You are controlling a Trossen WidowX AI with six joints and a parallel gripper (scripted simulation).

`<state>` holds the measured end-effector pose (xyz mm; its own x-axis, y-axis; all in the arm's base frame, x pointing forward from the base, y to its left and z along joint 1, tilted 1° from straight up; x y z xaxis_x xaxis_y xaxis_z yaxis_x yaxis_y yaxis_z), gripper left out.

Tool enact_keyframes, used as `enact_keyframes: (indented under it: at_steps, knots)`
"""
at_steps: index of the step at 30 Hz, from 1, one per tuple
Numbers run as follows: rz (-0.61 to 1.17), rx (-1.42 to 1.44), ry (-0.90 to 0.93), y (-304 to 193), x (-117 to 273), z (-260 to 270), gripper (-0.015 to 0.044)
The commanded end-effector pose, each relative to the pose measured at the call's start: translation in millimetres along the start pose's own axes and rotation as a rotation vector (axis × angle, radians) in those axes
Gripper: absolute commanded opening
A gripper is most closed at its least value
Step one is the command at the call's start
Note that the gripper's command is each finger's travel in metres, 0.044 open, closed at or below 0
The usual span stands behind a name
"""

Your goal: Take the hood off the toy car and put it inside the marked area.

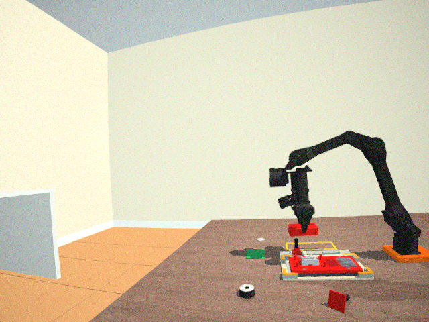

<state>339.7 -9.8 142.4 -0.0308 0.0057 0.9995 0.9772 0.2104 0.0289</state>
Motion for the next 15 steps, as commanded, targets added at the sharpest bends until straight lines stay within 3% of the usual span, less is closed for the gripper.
enact_keyframes:
  at_steps: [1, 15]
  knots:
    - [-0.013, 0.001, -0.001, -6, 4, -15, 0.0]
    - [-0.012, 0.001, -0.008, -36, 6, -74, 0.0]
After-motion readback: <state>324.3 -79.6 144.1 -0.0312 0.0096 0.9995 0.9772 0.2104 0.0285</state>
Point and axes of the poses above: the point midway between the two fingers, 35 mm back from their tips, its own x axis back along the fingers, its own z axis across the jaws, y = z × x, the point moved 1 cm from there along x, back along the fingers, and after that the axes turned 11 degrees about x, right-handed, at the moved point
